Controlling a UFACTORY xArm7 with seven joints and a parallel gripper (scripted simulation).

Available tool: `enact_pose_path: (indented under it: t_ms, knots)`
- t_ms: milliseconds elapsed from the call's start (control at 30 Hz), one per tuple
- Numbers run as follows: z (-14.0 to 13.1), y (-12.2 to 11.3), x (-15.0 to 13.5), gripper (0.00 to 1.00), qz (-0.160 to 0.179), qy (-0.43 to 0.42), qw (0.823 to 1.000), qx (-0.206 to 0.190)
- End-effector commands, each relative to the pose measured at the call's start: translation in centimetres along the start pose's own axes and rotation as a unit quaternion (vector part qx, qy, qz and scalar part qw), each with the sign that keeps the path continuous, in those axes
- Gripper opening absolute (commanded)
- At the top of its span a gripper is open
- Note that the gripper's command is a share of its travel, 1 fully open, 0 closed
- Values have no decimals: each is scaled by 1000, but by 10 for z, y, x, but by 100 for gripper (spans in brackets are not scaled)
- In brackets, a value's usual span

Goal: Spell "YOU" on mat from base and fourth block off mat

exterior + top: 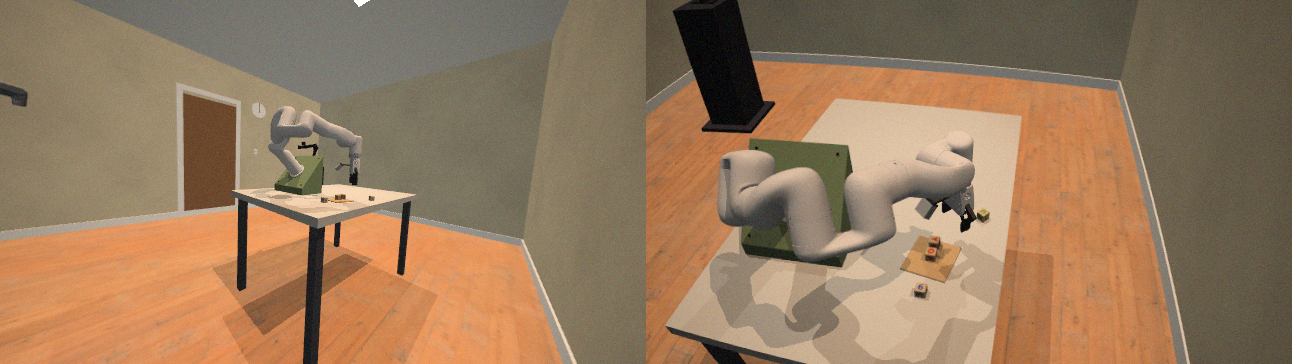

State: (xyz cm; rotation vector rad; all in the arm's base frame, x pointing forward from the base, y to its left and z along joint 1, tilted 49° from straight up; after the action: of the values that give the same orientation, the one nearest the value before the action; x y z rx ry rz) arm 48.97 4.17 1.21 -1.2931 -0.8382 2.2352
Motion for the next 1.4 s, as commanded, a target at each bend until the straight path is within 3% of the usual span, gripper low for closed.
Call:
enact_pose_path:
  t_ms: [0, 533, 567, 767, 1033, 1100, 1167, 1367]
  knots:
    - [-16, -2, 5, 100, 1, 69, 998, 0]
    - [-52, 1, 21, 100, 1, 255, 967, 1]
    - [-60, 2, 25, 100, 2, 294, 956, 1]
    - [-73, 4, 32, 100, 4, 364, 931, 1]
    - [-91, 6, 45, 100, 7, 467, 884, -1]
    - [-91, 6, 45, 100, 7, 467, 884, -1]
    - [-99, 7, 51, 100, 9, 511, 859, -3]
    - [-111, 9, 60, 100, 11, 577, 817, -7]
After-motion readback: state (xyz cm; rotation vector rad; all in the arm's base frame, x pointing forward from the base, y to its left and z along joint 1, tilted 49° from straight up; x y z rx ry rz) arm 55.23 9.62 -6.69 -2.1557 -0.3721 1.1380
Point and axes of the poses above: the point where the finger pads meet when closed, its own y axis out along the fingers, its own x axis across the jaws, z = x × y, the point moved 10 cm from there along -y, back along the fingers, and after that the axes turned 12 degrees about y, right-handed, at the moved point
